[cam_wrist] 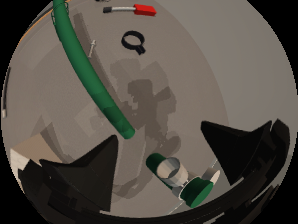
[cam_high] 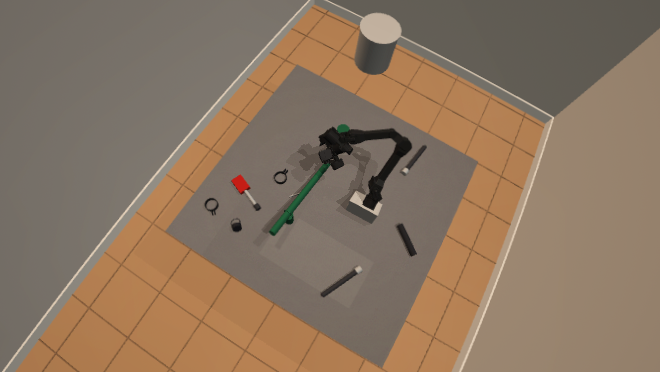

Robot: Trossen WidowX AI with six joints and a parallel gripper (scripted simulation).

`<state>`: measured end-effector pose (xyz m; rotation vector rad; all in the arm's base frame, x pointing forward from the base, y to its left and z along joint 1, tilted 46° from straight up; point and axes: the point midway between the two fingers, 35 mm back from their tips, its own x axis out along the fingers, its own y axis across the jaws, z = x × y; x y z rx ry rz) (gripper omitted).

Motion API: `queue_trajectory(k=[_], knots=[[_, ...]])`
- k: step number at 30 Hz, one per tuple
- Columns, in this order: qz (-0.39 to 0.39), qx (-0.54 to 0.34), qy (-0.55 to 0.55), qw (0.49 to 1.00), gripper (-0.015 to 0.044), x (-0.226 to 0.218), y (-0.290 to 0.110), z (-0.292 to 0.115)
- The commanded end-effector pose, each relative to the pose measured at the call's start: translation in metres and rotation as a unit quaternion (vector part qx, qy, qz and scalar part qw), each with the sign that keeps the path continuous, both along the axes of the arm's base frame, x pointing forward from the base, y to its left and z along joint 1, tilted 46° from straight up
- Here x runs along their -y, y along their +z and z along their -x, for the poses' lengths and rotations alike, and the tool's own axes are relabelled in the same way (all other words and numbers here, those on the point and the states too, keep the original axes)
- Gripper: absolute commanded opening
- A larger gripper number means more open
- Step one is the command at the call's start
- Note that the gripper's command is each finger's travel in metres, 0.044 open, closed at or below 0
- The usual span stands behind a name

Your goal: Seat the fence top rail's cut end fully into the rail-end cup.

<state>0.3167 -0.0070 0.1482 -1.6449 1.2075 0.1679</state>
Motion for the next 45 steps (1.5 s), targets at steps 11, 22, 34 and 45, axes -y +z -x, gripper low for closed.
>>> queue_trajectory(k=[11,22,34,45], knots=[[-0.193,0.272,-0.254,0.908,0.044,-0.093,-0.009,0.008],[-0.249,0.355,-0.32,0.842,0.044,-0.111,-0.009,0.013],[-0.249,0.355,-0.32,0.842,0.044,-0.111,-0.009,0.013],[-0.137,0.207,-0.261,0.933,0.044,-0.093,-0.029,0.004]])
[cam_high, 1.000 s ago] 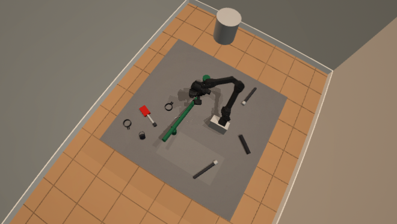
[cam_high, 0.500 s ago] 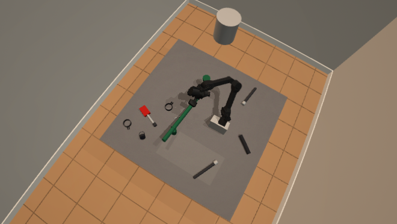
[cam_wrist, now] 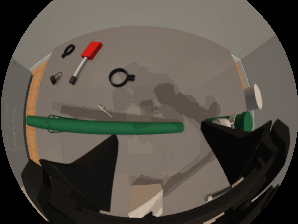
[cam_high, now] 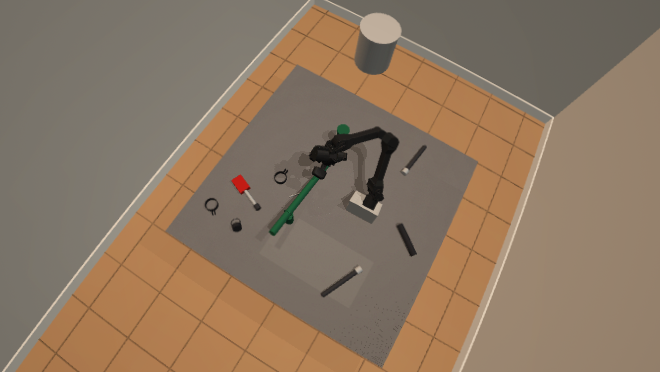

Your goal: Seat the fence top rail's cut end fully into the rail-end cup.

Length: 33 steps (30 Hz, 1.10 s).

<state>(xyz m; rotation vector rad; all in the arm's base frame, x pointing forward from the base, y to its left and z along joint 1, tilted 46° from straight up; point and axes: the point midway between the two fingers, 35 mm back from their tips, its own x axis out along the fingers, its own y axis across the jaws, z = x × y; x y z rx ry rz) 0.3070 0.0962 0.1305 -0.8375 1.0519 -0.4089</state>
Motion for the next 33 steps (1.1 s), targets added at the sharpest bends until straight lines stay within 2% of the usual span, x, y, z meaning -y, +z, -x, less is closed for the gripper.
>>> queue_trajectory(k=[1,6,11,13,33], knots=[[0.061,-0.139,0.056,0.987,0.044,0.015,-0.016,-0.007],[0.124,-0.349,0.158,0.915,0.044,0.039,-0.04,-0.013],[0.144,-0.532,0.271,0.789,0.044,0.063,-0.064,-0.016],[0.142,-0.572,0.301,0.749,0.044,0.07,-0.07,-0.016],[0.142,-0.577,0.305,0.744,0.044,0.071,-0.071,-0.016]])
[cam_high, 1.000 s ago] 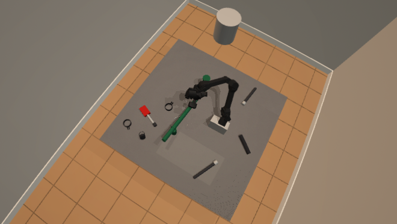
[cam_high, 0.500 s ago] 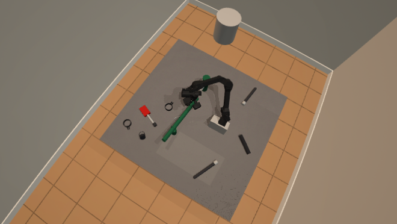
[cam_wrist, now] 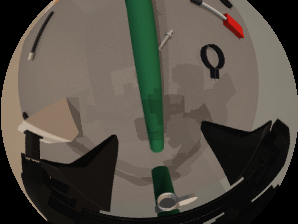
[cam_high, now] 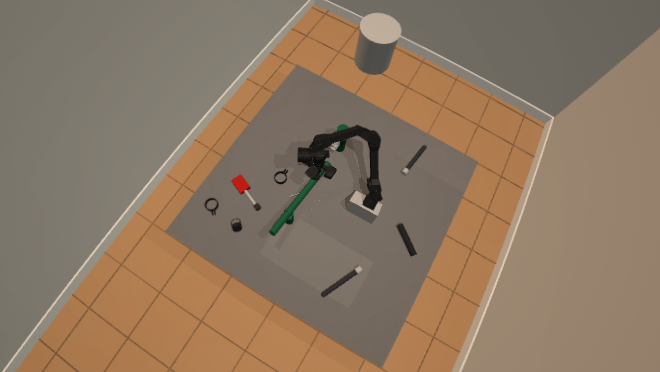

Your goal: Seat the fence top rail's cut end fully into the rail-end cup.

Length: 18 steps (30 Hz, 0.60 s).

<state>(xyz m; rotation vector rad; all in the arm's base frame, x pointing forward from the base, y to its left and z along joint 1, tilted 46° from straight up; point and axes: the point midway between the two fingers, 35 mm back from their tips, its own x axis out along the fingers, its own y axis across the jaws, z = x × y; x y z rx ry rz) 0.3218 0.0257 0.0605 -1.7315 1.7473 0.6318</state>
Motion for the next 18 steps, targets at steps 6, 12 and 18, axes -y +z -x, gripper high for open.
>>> queue_trajectory(k=[6,12,18], knots=[[-0.002,-0.009,0.005,1.0,0.044,0.024,-0.024,-0.002],[-0.002,-0.009,0.005,1.0,0.044,0.03,-0.03,-0.002],[-0.002,-0.009,0.005,1.0,0.044,0.037,-0.036,-0.002]])
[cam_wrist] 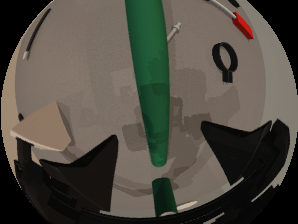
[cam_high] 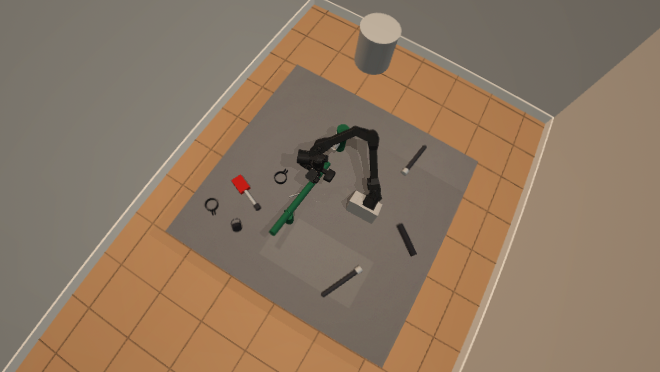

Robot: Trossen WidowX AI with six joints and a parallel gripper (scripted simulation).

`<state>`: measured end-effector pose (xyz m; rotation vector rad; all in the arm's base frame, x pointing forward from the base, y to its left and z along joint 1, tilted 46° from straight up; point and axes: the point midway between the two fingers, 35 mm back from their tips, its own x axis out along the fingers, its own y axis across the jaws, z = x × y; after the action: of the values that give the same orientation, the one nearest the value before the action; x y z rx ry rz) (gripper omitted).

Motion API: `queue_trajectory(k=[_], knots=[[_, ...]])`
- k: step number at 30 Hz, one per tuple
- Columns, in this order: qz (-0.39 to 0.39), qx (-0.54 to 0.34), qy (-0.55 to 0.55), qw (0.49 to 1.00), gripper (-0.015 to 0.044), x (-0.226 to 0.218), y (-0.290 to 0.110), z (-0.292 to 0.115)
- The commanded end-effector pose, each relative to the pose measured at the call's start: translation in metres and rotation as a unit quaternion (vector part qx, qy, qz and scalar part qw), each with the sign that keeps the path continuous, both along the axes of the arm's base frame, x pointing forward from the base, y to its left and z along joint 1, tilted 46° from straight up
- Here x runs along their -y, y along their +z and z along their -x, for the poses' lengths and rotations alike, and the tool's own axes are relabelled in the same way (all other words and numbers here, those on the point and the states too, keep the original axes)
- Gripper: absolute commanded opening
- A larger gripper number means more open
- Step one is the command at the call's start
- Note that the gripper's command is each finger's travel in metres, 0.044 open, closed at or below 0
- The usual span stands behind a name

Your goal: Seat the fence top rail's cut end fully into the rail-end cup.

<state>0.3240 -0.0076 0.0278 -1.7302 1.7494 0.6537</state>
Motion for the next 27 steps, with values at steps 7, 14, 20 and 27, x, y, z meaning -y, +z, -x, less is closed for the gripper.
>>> queue_trajectory(k=[7,14,20,27], knots=[[0.002,-0.001,0.002,1.0,0.044,0.01,-0.01,-0.001],[0.002,-0.001,0.002,1.0,0.044,0.018,-0.018,-0.001],[0.002,-0.001,0.002,1.0,0.044,0.025,-0.025,-0.001],[0.002,-0.001,0.002,1.0,0.044,0.033,-0.033,-0.001]])
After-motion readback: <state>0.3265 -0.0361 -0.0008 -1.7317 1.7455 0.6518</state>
